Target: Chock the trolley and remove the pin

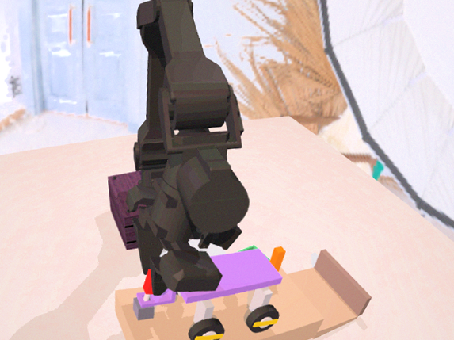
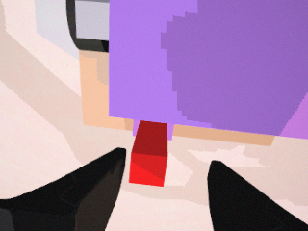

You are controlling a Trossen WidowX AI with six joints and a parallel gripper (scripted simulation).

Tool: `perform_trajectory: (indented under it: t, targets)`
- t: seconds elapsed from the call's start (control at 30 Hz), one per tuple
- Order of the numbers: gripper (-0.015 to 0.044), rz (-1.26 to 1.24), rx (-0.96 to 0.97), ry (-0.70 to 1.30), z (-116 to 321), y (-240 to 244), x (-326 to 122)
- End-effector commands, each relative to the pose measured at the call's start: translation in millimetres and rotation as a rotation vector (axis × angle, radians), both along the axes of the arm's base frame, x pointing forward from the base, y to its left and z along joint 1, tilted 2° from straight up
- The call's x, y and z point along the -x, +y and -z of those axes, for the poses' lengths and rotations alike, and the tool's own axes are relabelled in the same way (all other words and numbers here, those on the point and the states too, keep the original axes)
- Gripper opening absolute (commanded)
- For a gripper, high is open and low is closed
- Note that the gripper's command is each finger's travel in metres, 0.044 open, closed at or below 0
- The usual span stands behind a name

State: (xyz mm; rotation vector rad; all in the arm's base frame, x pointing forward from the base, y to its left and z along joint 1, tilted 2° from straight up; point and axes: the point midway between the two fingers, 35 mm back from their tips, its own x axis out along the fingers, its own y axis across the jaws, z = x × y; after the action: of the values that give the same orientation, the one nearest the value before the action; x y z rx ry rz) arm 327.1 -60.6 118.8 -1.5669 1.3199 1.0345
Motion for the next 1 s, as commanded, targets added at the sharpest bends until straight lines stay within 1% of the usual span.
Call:
perform_trajectory:
  t: [0.0,0.57,0.93,0.97]
  targets:
    - [0.0190,-0.003,0.001,0.022,9.8,-1.6,2.3]
    - [0.0190,-0.003,0.001,0.022,25.9,-5.0,5.5]
    - [0.0190,-0.003,0.001,0.022,26.6,-5.1,5.8]
    - [0.0164,0.000,0.001,0.013,23.8,-5.2,3.5]
